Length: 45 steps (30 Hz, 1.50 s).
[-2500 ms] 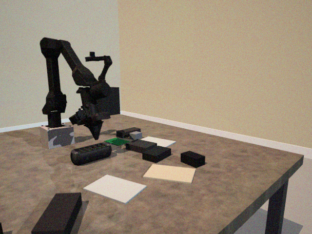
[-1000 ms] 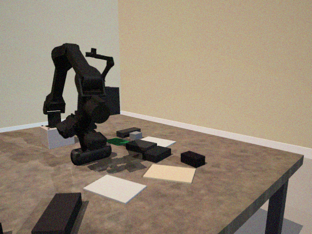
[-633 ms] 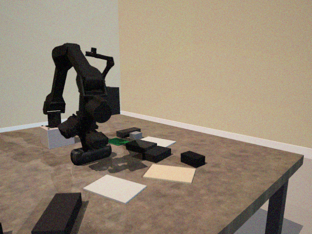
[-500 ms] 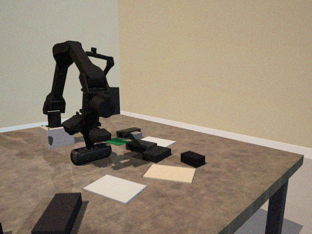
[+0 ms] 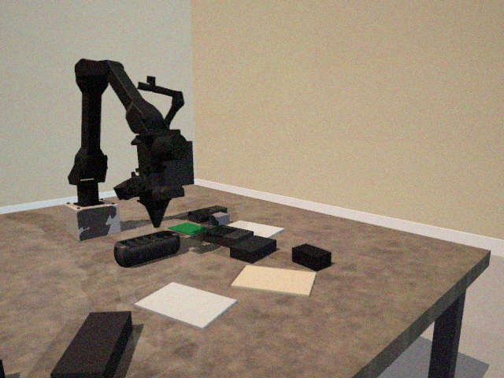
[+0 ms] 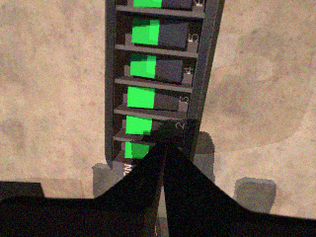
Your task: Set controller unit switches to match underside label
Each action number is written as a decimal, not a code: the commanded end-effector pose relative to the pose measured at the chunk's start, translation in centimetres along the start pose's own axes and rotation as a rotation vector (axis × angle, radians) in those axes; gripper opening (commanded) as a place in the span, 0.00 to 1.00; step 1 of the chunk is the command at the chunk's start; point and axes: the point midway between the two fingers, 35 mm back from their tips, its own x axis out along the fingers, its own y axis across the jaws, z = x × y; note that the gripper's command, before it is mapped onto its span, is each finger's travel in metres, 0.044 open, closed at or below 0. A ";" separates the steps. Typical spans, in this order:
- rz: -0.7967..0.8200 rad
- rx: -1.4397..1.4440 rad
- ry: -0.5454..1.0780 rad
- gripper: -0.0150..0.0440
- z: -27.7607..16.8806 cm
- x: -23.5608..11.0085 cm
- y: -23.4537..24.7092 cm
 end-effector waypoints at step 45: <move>-0.133 -0.008 -0.132 1.00 -2.6 -1.9 2.1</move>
